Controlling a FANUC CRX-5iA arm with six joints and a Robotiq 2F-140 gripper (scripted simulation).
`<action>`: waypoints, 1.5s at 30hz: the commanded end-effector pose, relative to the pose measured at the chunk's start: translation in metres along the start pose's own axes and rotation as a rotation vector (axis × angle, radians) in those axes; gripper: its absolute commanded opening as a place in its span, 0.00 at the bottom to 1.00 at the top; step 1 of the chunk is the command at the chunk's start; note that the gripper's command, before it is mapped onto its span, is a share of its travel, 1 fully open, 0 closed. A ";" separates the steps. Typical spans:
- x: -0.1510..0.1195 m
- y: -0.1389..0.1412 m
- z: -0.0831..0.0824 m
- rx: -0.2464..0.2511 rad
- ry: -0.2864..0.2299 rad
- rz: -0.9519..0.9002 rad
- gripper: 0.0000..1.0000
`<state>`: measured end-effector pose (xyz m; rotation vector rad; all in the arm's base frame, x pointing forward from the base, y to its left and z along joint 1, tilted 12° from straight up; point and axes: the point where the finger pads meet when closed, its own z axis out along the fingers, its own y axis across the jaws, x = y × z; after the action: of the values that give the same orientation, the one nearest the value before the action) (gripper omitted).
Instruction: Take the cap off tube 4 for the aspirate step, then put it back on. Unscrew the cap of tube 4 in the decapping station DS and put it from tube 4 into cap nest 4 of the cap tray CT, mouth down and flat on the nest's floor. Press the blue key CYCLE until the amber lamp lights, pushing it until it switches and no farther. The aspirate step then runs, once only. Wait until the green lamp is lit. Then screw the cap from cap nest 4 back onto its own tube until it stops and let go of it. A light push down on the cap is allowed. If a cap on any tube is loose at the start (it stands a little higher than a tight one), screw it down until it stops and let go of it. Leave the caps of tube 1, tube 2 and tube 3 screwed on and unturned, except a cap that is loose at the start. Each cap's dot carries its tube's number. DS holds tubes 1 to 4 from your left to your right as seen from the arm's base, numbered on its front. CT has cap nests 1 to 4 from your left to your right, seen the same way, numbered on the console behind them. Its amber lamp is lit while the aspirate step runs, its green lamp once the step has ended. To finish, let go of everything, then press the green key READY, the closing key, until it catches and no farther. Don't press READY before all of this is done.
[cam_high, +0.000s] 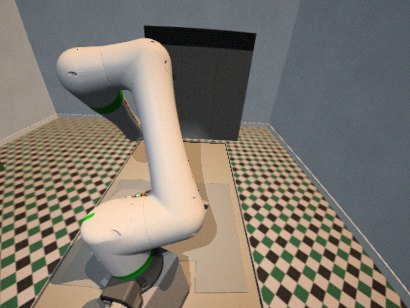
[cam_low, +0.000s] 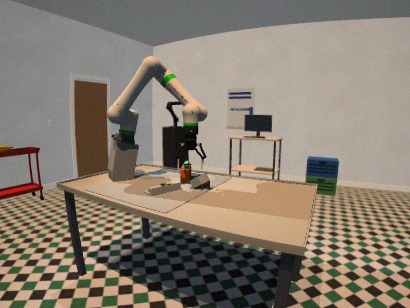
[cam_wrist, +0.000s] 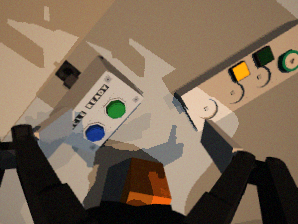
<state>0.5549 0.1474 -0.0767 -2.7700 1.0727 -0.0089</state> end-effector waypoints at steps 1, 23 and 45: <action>0.010 0.014 0.001 0.027 -0.031 -0.195 1.00; 0.079 0.118 0.008 0.034 -0.025 -0.657 1.00; 0.095 0.144 0.010 0.034 -0.025 -0.657 1.00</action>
<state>0.5299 -0.0191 -0.1149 -2.9383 0.1175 -0.0731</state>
